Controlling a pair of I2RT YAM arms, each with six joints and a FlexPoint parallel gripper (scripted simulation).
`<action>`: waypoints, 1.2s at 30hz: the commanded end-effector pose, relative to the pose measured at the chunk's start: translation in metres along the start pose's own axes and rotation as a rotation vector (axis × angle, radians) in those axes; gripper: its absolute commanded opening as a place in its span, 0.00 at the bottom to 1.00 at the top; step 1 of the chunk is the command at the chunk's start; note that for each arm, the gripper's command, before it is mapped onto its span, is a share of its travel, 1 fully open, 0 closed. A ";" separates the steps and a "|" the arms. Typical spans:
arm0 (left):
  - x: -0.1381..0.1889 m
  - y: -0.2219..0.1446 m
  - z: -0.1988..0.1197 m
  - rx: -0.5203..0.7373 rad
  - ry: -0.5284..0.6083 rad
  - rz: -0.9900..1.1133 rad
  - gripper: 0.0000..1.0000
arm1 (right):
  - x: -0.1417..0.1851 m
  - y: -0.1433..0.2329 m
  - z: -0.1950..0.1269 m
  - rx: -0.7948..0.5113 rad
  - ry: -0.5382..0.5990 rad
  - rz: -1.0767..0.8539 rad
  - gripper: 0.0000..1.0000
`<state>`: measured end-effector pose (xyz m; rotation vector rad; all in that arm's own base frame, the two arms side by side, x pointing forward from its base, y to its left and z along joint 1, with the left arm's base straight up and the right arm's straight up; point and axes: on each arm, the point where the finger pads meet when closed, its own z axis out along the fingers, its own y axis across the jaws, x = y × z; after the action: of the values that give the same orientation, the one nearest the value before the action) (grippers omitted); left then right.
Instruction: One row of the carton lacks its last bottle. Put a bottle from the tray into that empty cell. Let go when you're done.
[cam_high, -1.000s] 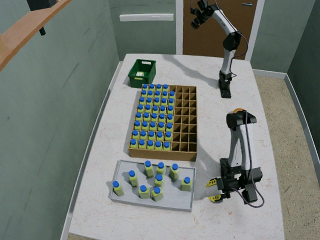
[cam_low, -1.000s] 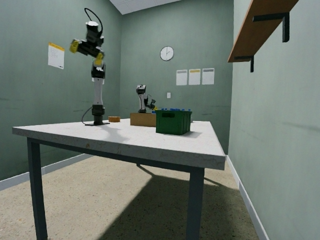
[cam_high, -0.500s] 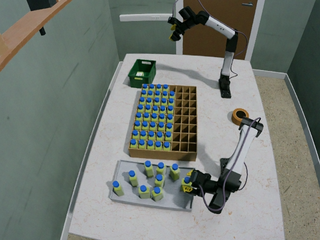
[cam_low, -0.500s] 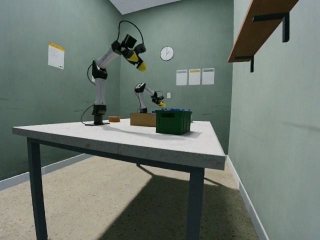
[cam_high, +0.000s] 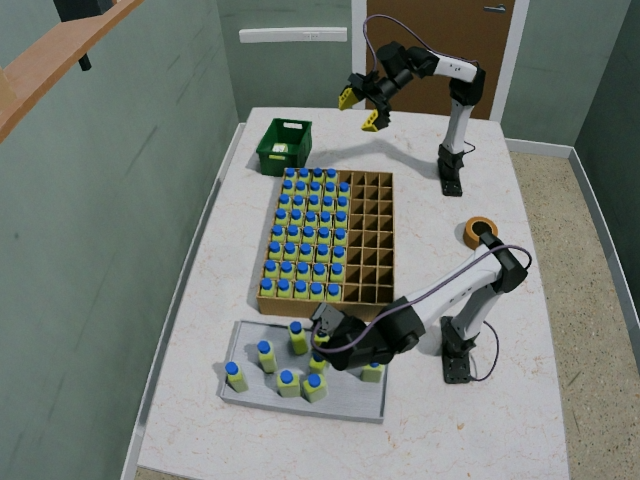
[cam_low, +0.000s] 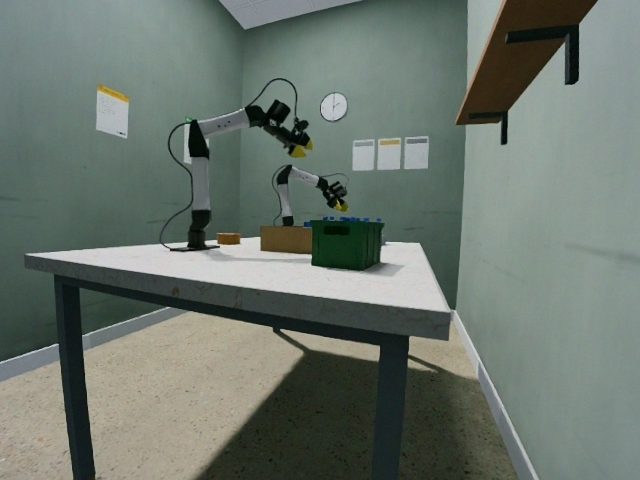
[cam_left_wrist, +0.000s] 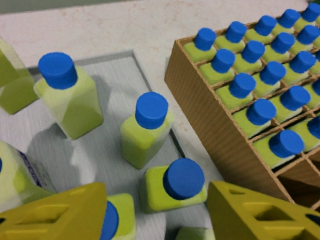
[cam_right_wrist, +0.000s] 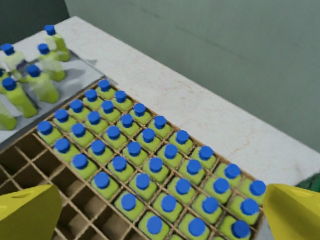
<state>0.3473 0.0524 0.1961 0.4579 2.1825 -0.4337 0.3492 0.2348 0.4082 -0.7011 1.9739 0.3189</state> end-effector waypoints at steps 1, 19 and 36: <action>-0.014 0.021 0.013 -0.156 0.070 -0.007 0.52 | -0.033 0.038 -0.016 -0.059 -0.135 0.003 1.00; -0.011 0.003 0.070 -0.165 0.175 0.055 0.52 | -0.036 0.174 -0.047 -0.371 -0.191 -0.084 1.00; -0.021 0.009 0.091 -0.170 0.160 0.062 0.52 | -0.036 0.174 -0.047 -0.371 -0.192 -0.087 1.00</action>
<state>0.4085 0.0126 0.1428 0.4897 2.3720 -0.2148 0.2314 0.3685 0.4295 -0.9825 1.7664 0.6575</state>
